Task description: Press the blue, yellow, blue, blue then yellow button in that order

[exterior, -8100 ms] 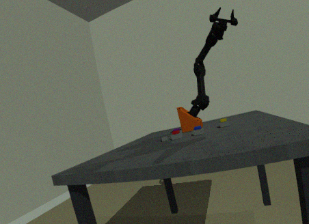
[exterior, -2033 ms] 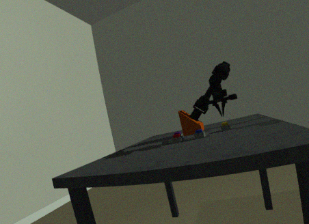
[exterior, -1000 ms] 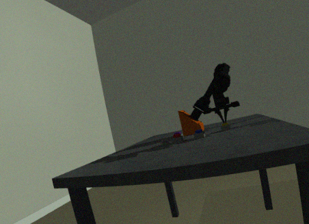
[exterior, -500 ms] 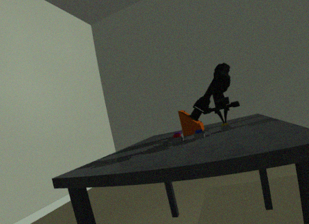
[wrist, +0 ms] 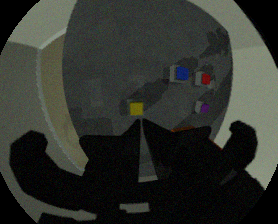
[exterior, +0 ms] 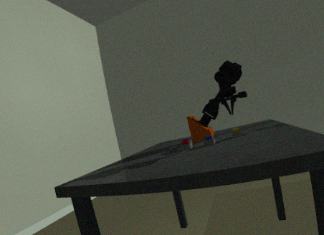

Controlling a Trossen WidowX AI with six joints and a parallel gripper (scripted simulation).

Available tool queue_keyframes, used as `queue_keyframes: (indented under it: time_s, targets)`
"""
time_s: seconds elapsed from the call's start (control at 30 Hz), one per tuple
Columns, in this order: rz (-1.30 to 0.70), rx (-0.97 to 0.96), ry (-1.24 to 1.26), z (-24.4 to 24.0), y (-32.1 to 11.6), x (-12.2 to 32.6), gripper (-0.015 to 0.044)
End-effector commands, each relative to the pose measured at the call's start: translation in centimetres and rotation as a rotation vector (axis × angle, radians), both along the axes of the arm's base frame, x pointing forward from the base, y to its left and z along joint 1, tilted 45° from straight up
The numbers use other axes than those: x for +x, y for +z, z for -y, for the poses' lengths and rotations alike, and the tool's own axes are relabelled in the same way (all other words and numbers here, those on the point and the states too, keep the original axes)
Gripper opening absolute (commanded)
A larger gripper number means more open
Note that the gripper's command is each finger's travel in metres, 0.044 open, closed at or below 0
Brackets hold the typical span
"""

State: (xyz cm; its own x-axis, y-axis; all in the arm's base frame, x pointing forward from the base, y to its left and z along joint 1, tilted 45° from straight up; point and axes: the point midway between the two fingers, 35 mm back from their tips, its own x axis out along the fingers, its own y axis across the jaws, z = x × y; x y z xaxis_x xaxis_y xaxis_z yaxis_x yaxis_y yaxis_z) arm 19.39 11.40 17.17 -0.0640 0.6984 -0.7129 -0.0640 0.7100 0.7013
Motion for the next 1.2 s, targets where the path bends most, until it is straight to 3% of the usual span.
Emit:
queue_keyframes:
  time_s: [0.0,0.17,0.43,0.57,0.73,0.9,1.17]
  targets:
    - [-0.001,0.007,0.005,1.0,1.3,-0.1,0.002]
    - [0.0,0.004,0.004,1.8,0.5,1.5,0.002]
    - [0.004,-0.002,0.003,7.2,-5.4,8.9,0.002]
    - [0.005,0.002,0.005,9.3,-7.9,10.6,0.002]
    - [0.005,0.002,0.004,9.1,-8.0,10.6,0.002]
    - [0.006,0.004,0.004,5.1,-12.0,10.2,0.002]
    - [0.006,0.004,0.004,4.6,-12.5,10.2,0.002]
